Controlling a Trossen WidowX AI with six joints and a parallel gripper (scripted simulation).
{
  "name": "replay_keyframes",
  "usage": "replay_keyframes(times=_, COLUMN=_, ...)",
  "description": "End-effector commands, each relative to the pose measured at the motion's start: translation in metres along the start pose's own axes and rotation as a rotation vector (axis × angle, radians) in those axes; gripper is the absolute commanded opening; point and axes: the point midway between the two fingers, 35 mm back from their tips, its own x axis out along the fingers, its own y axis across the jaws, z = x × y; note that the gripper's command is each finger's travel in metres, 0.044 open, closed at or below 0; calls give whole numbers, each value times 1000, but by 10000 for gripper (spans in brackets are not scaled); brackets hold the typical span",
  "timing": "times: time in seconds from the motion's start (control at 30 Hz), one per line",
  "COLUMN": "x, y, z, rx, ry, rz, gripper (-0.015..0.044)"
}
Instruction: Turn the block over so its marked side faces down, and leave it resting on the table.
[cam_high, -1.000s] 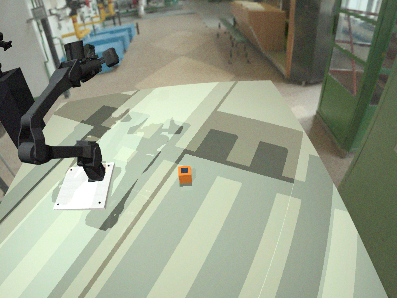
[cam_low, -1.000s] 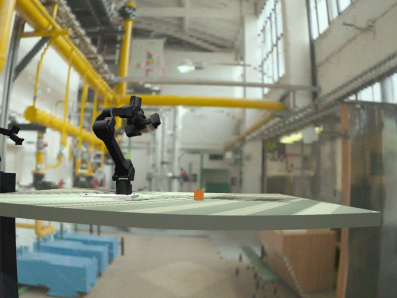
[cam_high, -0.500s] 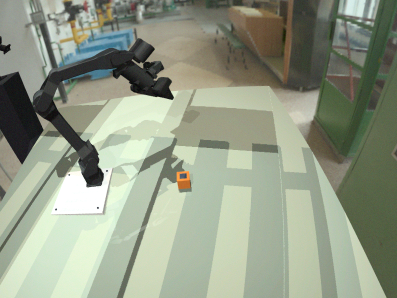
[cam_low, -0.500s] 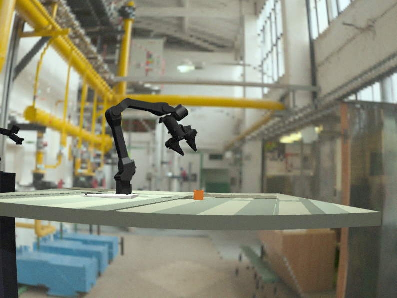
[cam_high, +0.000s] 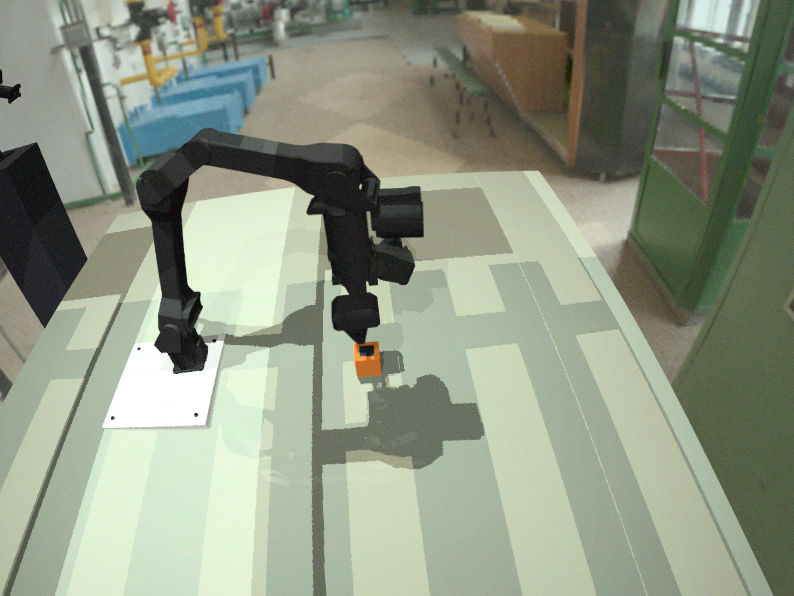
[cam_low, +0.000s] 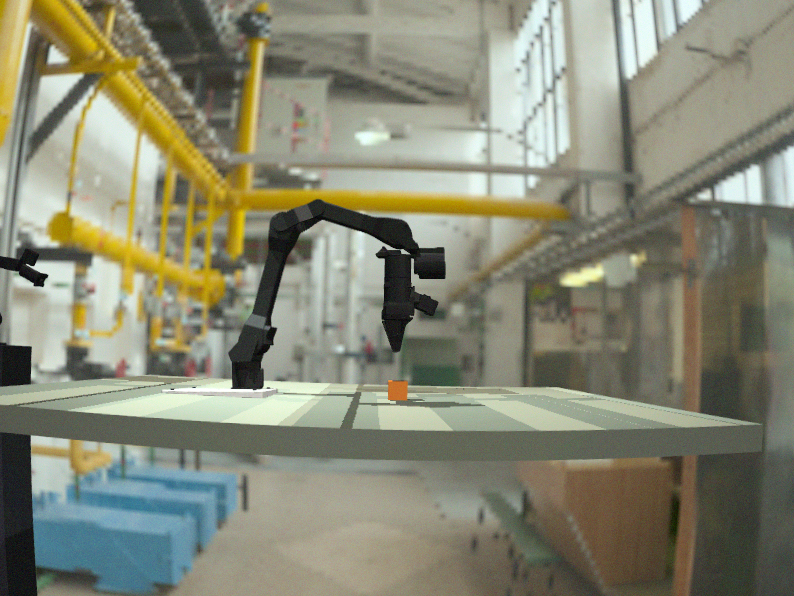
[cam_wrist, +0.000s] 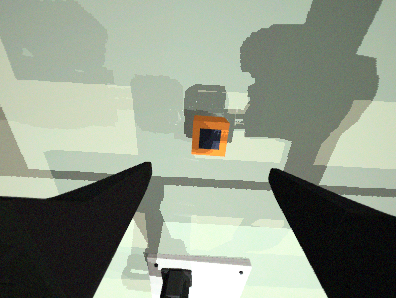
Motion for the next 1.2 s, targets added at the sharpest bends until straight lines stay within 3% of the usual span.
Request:
replay_keyframes(times=0.0, x=-2, y=-4, z=2, rx=28, ry=13, rz=14, gripper=440)
replay_keyframes(times=0.17, x=33, y=-4, z=6, rx=28, ry=13, rz=14, gripper=440)
replay_keyframes(times=1.17, x=81, y=-3, z=4, rx=28, ry=13, rz=14, gripper=440)
